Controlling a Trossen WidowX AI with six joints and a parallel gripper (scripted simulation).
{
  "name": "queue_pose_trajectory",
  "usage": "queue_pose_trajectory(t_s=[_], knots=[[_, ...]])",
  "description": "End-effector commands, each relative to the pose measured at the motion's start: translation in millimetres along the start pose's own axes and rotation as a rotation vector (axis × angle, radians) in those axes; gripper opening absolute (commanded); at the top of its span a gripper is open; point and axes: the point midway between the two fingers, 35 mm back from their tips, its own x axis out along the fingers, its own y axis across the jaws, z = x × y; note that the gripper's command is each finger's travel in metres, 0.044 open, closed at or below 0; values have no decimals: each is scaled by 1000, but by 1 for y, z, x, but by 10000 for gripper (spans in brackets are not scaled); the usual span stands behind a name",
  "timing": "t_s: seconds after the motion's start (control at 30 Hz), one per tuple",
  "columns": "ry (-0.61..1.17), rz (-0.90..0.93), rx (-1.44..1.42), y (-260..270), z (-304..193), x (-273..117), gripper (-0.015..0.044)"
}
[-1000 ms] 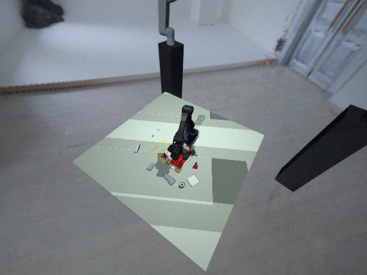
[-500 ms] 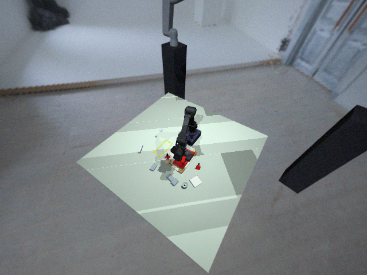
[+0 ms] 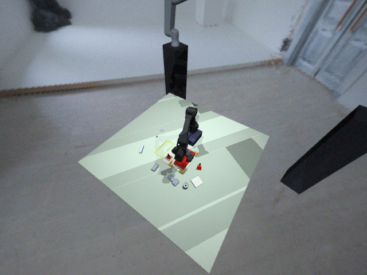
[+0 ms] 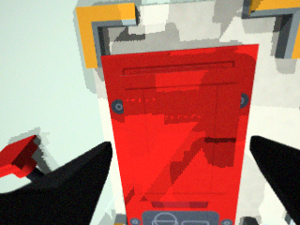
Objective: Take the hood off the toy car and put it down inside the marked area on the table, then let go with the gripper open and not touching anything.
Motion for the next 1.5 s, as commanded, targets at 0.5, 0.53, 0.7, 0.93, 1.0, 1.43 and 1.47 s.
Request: queue_pose_trajectory(t_s=[0.5, 0.53, 0.7, 0.93, 1.0, 1.43, 1.47], knots=[[5, -7, 5, -1, -2, 11, 440], [5, -7, 5, -1, -2, 12, 440], [5, -7, 5, -1, -2, 14, 440], [5, -7, 5, -1, -2, 18, 440], [5, -7, 5, -1, -2, 18, 440], [0, 0, 1, 0, 0, 15, 301], [0, 0, 1, 0, 0, 15, 295]])
